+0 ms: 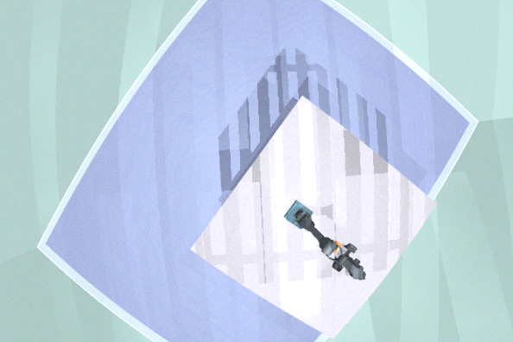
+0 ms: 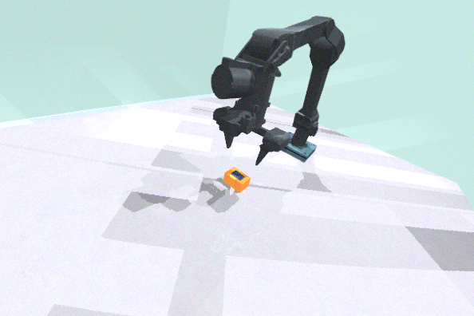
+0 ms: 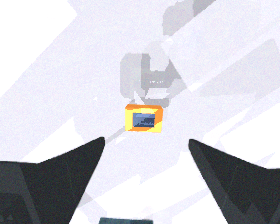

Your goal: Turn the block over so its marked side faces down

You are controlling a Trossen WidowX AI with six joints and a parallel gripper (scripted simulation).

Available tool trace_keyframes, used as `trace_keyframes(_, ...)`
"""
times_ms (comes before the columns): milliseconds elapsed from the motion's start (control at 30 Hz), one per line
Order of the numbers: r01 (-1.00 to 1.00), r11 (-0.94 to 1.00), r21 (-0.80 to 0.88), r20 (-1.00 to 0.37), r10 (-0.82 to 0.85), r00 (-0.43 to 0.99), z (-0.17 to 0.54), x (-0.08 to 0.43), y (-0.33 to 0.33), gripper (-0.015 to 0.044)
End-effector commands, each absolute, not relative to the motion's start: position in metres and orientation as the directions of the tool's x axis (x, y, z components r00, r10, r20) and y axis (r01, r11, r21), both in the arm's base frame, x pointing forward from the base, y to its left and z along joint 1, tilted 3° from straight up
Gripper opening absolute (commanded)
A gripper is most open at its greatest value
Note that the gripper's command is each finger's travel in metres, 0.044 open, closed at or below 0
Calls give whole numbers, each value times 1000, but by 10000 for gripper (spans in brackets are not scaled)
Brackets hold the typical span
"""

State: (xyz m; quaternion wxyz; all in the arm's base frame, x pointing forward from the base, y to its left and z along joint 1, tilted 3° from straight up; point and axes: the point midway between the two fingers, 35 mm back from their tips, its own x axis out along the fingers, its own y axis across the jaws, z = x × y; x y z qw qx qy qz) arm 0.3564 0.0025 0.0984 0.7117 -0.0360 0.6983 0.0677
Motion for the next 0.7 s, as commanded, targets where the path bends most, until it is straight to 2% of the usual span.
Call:
trace_keyframes(0, -124, 992, 33, -999, 34, 4, 99, 358, 3, 440)
trace_keyframes(133, -124, 992, 33, -999, 34, 4, 67, 358, 6, 440)
trace_keyframes(667, -124, 992, 33, -999, 34, 4, 42, 359, 8, 440)
